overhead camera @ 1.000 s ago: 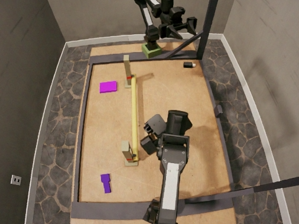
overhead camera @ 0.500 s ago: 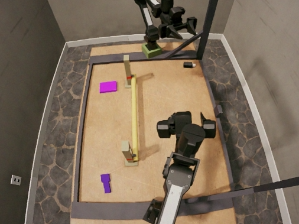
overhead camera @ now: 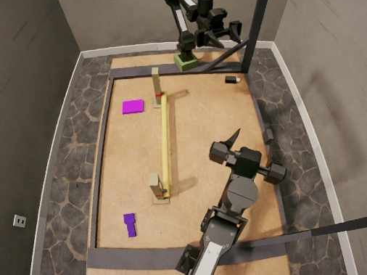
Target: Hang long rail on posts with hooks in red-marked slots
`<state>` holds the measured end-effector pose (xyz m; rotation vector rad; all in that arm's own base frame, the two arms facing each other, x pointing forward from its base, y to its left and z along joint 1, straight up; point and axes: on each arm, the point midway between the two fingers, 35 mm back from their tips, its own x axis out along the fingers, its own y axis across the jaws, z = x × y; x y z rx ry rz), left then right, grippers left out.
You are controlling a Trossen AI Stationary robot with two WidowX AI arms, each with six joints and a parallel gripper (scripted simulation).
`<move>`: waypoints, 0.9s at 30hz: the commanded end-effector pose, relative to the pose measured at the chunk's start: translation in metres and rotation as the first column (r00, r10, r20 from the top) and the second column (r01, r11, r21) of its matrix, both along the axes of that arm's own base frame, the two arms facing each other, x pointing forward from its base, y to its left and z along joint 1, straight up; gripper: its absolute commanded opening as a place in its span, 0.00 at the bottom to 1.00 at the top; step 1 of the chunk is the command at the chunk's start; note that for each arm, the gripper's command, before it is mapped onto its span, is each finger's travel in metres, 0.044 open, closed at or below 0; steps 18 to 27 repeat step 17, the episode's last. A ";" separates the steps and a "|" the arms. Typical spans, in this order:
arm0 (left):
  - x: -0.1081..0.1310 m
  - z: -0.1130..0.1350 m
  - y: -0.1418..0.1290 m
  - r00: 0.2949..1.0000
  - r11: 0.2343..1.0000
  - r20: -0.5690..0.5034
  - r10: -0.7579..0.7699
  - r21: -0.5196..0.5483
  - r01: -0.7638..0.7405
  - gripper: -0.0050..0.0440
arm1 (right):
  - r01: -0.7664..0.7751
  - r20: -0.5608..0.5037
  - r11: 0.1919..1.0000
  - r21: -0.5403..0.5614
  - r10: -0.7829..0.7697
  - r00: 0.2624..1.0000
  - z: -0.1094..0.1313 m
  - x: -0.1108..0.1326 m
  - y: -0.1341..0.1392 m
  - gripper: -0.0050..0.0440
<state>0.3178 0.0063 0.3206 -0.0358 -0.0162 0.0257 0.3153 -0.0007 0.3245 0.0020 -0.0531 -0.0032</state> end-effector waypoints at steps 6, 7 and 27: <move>-0.003 0.004 -0.007 0.999 0.999 0.041 -0.030 0.042 0.028 1.00 | -0.003 0.016 1.000 -0.002 0.003 1.000 0.006 -0.001 0.001 0.78; -0.003 0.004 -0.007 0.999 0.999 0.041 -0.028 0.042 0.026 1.00 | -0.003 0.016 1.000 -0.002 0.003 1.000 0.006 -0.001 0.001 0.78; -0.003 0.004 -0.007 0.999 0.999 0.041 -0.028 0.042 0.026 1.00 | -0.003 0.016 1.000 -0.002 0.003 1.000 0.006 -0.001 0.001 0.78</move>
